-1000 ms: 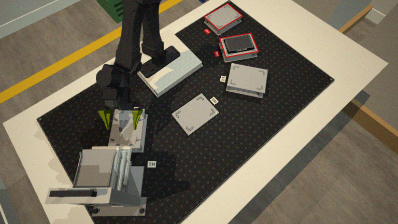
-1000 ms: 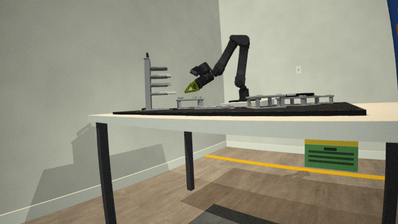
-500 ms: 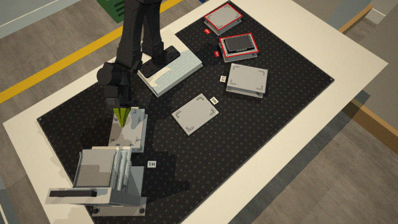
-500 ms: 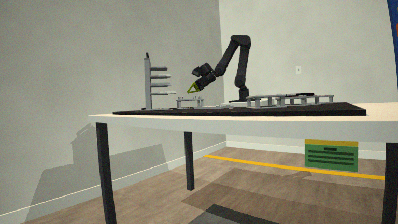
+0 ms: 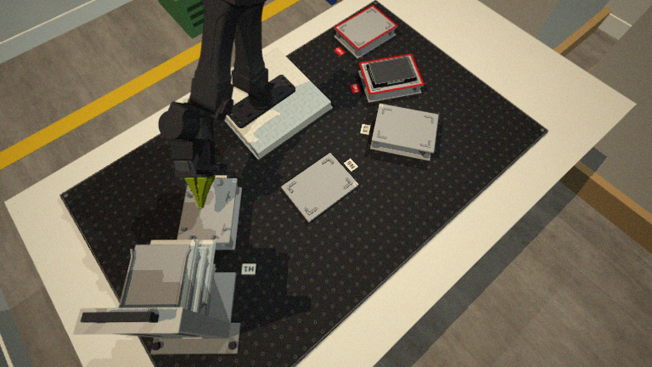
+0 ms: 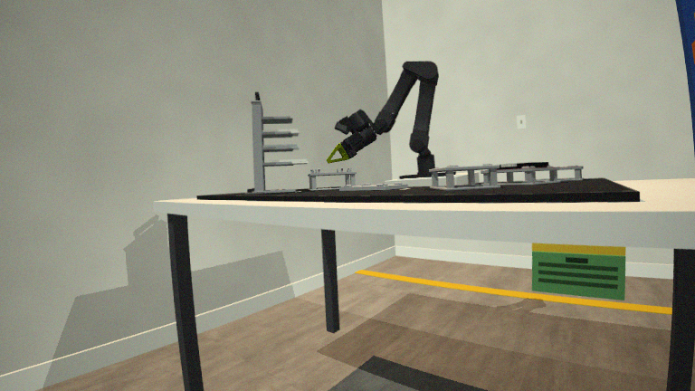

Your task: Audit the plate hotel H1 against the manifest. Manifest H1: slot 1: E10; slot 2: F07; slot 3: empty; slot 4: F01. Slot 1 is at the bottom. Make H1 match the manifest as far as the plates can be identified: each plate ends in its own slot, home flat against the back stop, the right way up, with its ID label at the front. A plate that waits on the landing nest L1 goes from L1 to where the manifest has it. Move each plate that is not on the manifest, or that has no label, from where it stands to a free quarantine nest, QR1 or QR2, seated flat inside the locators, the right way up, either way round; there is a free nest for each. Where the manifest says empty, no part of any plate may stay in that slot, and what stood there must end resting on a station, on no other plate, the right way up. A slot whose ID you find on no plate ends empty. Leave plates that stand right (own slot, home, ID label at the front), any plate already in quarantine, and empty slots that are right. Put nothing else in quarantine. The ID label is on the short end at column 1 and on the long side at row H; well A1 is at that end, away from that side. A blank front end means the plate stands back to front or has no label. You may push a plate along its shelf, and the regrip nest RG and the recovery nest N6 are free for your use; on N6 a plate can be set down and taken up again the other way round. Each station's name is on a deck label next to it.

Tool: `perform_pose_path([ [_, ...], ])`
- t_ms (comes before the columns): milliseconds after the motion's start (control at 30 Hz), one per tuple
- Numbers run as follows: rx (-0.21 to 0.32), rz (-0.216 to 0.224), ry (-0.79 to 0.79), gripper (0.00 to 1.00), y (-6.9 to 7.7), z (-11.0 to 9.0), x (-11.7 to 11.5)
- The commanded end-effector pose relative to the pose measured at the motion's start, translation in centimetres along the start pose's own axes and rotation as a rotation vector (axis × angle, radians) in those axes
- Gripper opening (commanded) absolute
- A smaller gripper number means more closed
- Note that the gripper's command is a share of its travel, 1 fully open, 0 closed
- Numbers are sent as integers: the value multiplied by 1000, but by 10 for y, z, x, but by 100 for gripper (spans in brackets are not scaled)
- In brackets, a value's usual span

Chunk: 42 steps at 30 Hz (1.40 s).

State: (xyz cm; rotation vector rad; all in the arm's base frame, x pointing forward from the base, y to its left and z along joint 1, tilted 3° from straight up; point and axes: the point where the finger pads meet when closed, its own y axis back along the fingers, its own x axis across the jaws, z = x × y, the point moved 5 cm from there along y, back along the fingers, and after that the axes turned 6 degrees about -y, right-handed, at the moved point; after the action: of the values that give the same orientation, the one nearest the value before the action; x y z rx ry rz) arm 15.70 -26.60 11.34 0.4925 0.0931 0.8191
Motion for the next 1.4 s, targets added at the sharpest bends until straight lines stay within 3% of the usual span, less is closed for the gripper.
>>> perform_pose_path([
  [0, -9, 3, 4, 0, 0, 3, 0],
  [1367, -10, 4, 4, 0, -19, 14, 1],
])
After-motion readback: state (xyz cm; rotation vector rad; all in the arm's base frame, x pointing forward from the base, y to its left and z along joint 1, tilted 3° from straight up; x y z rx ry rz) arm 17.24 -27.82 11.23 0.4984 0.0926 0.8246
